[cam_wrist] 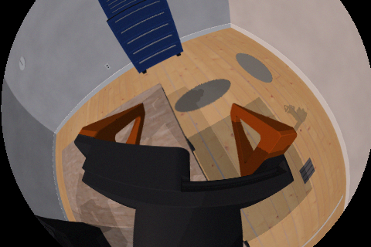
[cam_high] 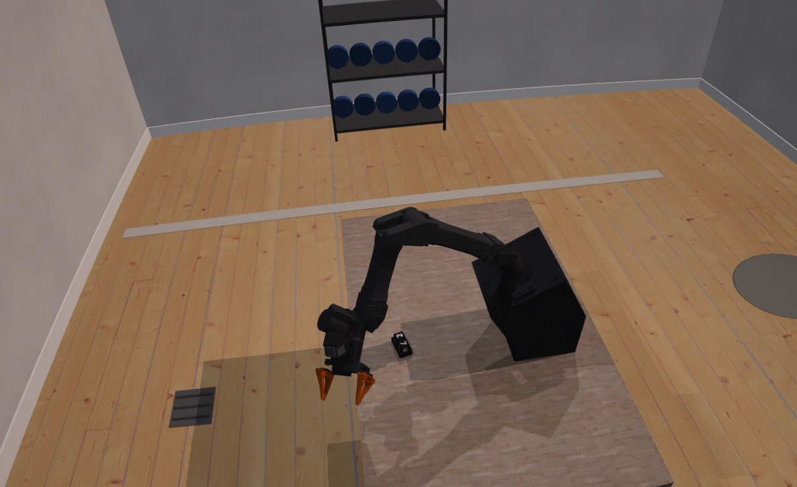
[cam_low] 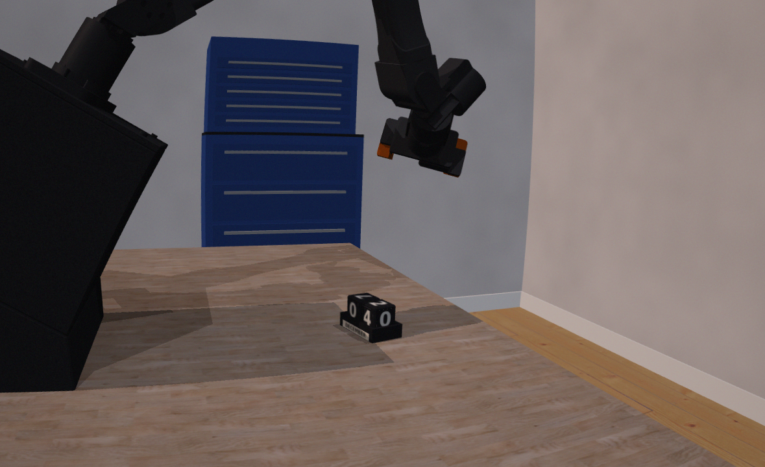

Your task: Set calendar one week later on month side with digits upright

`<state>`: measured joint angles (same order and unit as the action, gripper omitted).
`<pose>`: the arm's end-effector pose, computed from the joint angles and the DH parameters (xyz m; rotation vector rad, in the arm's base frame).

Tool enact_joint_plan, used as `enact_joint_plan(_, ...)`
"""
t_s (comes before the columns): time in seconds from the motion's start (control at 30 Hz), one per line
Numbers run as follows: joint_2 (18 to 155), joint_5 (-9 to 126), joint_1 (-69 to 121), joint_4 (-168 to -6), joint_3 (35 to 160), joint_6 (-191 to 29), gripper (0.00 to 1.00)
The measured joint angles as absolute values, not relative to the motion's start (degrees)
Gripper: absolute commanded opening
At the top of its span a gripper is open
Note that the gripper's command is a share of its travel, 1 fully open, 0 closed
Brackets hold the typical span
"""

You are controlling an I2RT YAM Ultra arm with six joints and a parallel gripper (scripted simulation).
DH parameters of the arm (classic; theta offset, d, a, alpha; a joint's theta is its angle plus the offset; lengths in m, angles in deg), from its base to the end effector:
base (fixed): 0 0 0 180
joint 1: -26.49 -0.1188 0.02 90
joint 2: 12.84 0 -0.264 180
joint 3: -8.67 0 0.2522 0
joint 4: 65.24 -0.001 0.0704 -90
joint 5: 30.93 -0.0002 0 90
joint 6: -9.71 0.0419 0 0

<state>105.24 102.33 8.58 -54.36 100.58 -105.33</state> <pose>0.4361 0.1722 0.2137 -1.1183 1.4152 0.6013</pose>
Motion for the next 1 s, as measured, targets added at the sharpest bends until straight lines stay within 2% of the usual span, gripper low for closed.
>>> enact_joint_plan(1.0,74.8,66.0,28.7,-97.2,73.2,-97.5,1.00)
